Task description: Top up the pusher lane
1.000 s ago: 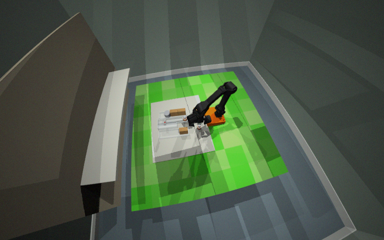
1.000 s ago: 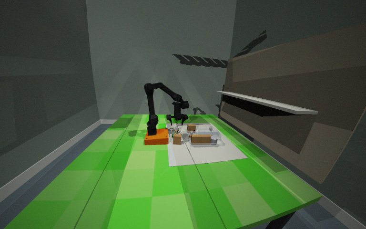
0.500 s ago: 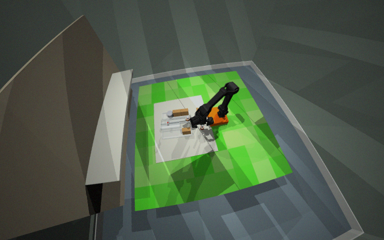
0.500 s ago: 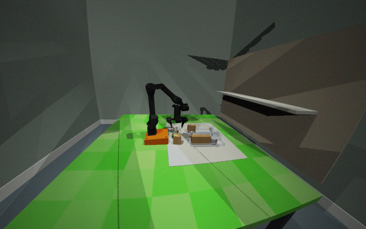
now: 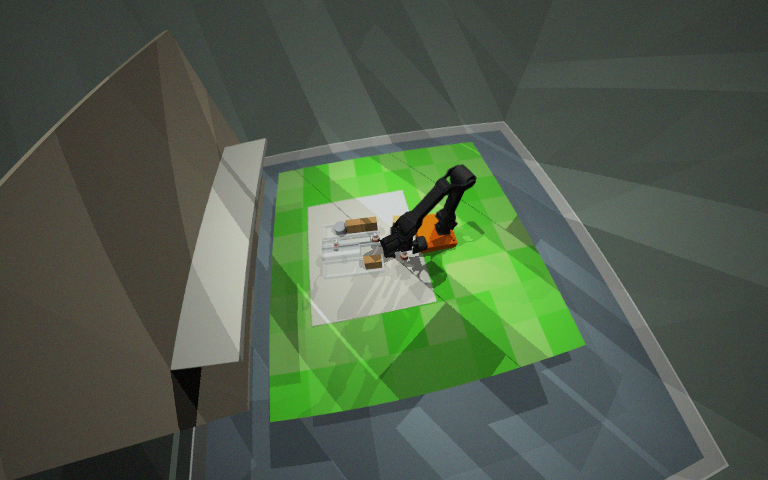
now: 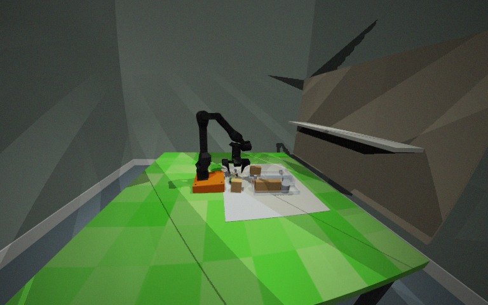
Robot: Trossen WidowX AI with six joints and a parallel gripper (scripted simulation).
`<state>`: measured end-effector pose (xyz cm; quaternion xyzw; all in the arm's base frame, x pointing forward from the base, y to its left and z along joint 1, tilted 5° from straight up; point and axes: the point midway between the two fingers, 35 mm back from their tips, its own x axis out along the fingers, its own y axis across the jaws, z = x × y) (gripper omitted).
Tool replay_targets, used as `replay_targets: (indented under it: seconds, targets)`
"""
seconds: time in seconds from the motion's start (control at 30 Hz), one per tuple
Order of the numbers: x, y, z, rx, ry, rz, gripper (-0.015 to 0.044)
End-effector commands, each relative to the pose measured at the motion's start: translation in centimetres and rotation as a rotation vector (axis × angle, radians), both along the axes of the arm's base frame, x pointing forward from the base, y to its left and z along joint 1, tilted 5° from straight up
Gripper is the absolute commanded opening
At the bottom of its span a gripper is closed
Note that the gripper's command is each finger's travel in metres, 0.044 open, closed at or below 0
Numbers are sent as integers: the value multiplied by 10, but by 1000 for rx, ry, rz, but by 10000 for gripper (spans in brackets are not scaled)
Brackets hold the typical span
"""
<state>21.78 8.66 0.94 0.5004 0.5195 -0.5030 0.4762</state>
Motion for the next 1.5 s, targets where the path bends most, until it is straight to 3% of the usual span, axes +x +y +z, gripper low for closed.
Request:
replay_targets:
  seconds: [0.0, 0.2, 0.47, 0.63, 1.2, 1.47]
  targets:
    - [-3, -2, -4, -8, 9, -5, 335]
    - [-3, -2, -4, -8, 9, -5, 177]
    - [-3, -2, -4, -8, 9, -5, 124]
    - [2, 0, 9, -6, 3, 7, 0]
    - [13, 2, 96, -7, 7, -4, 0]
    - [16, -2, 97, -5, 5, 61, 0]
